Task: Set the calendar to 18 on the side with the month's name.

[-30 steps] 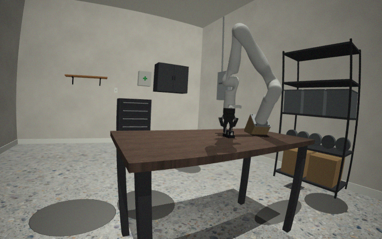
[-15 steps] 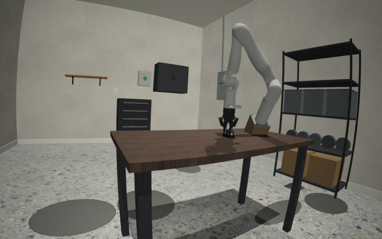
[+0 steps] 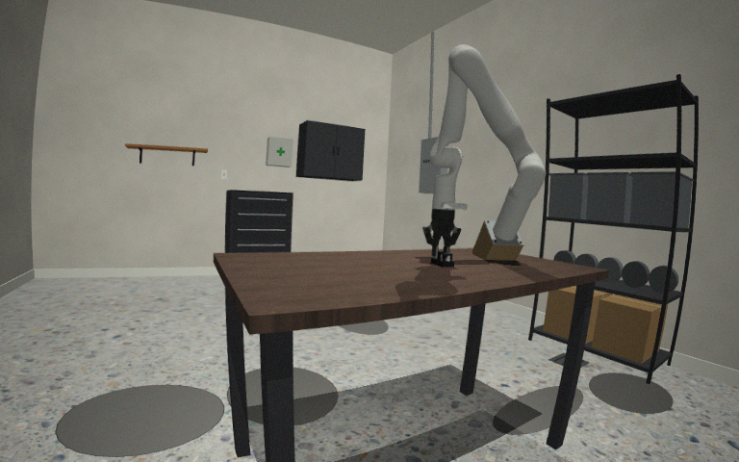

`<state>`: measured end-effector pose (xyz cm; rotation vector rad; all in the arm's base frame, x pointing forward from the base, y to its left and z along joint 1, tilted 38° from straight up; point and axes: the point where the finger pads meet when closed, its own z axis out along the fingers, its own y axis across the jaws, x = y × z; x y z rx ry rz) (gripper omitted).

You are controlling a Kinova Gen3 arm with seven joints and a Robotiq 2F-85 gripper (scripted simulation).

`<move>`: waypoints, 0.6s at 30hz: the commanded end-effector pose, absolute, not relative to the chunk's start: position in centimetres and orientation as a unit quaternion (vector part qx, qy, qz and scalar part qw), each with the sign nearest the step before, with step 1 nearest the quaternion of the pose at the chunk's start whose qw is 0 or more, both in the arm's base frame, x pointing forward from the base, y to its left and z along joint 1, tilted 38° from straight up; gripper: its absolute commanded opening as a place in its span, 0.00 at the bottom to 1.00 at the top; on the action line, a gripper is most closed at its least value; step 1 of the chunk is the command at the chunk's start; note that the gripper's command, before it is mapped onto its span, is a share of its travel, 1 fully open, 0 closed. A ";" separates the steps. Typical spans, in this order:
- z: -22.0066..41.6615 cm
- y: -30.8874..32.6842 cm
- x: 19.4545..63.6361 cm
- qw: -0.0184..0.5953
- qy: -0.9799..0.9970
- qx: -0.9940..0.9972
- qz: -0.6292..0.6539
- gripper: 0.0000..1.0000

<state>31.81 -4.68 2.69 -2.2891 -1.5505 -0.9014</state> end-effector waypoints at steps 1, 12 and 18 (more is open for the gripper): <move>2.7 -4.7 31.8 0.116 -0.529 -0.782 -0.308 0.28; 2.7 -4.7 31.8 0.116 -0.529 -0.782 -0.308 0.40; 2.7 -4.7 31.8 0.116 -0.529 -0.782 -0.308 0.44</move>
